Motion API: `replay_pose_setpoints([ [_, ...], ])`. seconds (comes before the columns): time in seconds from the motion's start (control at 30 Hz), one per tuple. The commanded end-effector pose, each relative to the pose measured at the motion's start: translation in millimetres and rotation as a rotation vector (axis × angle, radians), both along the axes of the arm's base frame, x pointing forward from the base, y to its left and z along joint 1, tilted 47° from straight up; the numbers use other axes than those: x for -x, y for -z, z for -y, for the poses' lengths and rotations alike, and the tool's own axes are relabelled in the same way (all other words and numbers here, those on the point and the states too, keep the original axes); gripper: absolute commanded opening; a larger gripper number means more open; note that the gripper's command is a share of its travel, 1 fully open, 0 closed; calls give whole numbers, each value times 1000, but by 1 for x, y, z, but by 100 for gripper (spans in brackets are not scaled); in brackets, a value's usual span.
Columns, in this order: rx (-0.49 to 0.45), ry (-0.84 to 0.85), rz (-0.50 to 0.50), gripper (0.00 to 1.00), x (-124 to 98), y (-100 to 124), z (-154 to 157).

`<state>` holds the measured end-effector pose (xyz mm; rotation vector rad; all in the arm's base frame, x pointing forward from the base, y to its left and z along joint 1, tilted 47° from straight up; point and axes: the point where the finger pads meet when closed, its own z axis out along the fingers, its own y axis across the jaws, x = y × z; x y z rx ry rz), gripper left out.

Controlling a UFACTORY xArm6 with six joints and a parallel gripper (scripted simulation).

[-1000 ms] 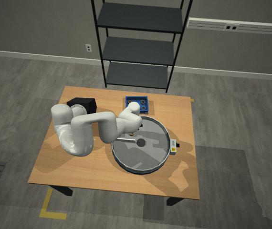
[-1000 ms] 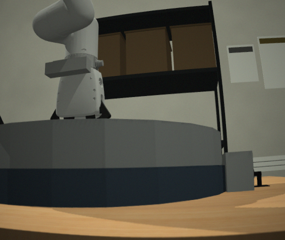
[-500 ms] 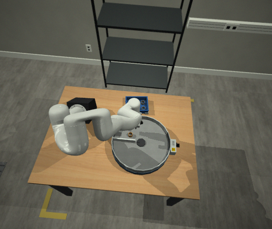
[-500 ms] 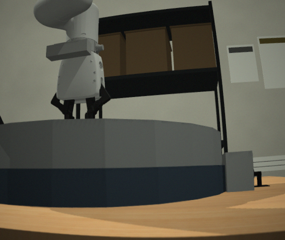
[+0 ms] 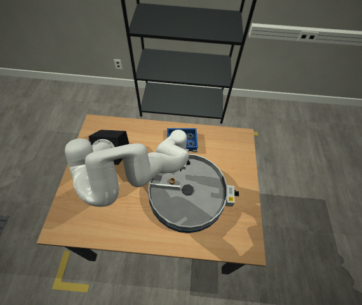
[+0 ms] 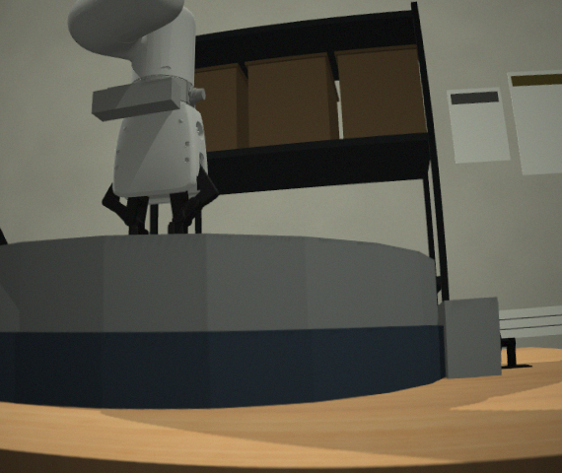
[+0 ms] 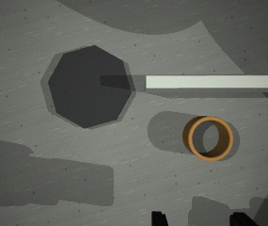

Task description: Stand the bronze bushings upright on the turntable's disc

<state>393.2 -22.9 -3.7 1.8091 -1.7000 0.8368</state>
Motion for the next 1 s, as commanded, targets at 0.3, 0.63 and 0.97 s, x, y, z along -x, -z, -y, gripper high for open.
replay_pose_setpoints([
  [0.3, -19, 130, 145, 41, 13, 56, -53],
  [0.63, -39, 283, 310, 41, 29, 122, -113],
  [0.97, -53, 388, 424, 41, 40, 168, -154],
])
